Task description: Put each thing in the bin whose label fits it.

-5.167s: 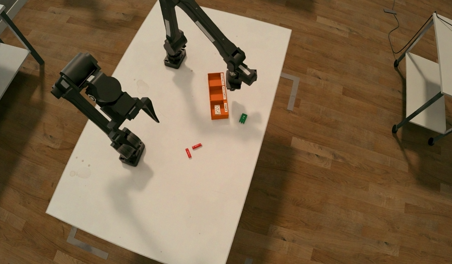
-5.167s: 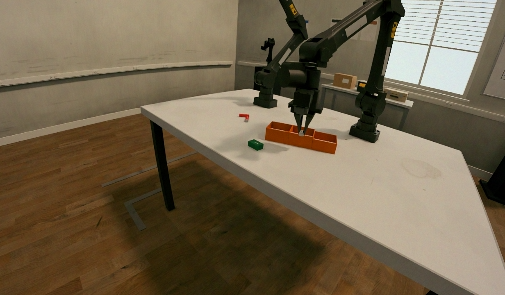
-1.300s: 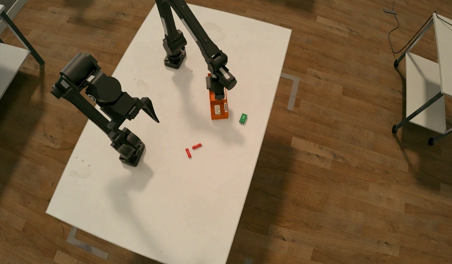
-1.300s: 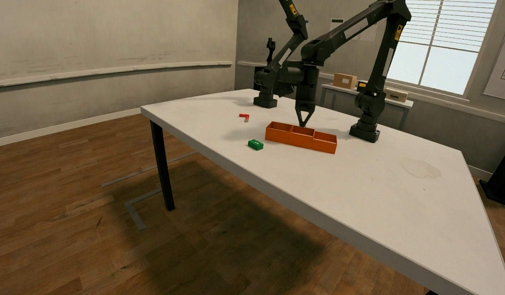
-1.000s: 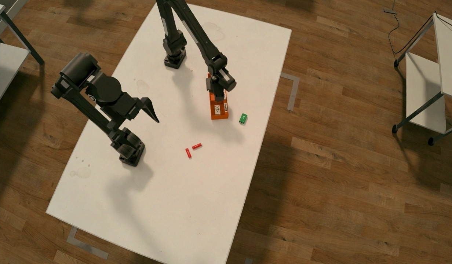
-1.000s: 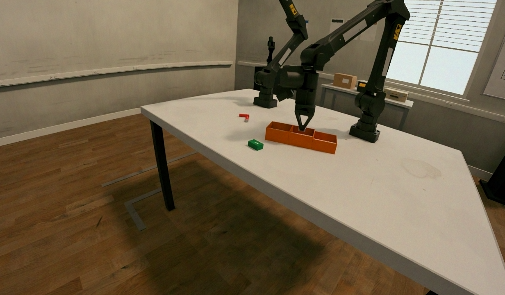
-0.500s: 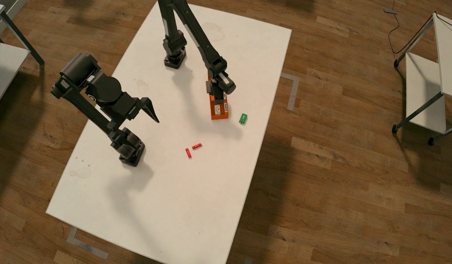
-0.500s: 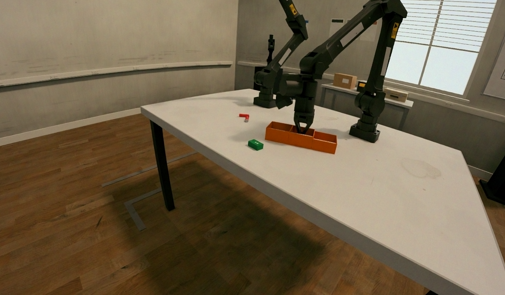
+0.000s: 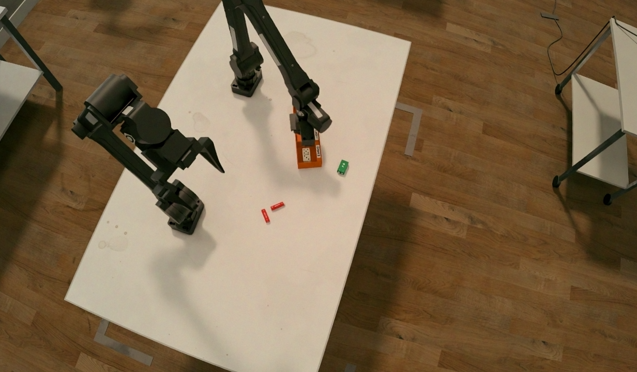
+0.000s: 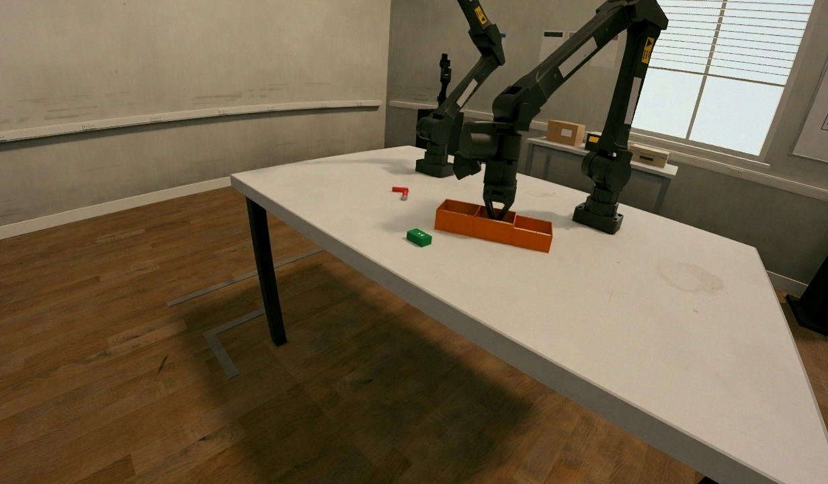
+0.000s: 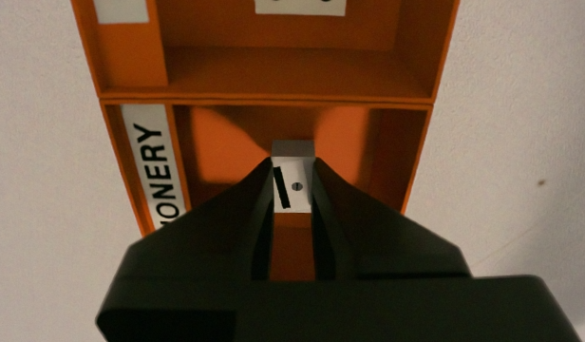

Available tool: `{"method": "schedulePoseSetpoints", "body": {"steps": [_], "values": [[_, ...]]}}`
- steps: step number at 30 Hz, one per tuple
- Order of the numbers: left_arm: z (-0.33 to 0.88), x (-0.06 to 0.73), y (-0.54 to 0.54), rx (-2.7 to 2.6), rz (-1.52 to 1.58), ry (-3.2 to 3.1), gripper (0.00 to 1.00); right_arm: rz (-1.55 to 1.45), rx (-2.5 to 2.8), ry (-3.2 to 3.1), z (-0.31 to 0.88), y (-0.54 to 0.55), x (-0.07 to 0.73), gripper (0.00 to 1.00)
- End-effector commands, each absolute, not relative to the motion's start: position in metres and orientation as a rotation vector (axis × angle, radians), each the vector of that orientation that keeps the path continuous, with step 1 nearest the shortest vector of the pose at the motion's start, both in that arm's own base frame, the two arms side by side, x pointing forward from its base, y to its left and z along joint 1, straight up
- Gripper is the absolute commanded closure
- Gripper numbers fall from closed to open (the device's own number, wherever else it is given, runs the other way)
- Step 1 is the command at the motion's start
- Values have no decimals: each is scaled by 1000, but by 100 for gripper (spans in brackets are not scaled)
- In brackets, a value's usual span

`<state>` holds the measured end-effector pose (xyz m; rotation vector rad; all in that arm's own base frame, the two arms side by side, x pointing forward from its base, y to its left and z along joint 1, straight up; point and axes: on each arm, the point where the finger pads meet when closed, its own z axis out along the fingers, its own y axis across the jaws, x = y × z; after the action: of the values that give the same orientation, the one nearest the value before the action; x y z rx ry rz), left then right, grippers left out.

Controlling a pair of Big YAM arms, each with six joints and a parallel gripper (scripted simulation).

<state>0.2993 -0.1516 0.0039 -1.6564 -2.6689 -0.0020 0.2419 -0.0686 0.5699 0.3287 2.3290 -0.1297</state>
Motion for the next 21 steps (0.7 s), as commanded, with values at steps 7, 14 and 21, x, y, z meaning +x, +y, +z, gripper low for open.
{"method": "schedulePoseSetpoints", "body": {"steps": [7,14,21], "values": [[9,303,-150,-1680,-2,-2685,71,-140,295,2239,603,-63,235,0],[11,309,-156,-1678,-4,-2689,71,-140,295,2239,603,-63,235,0],[14,301,-150,-1678,0,-2675,71,-140,295,2239,603,-63,235,0]]}}
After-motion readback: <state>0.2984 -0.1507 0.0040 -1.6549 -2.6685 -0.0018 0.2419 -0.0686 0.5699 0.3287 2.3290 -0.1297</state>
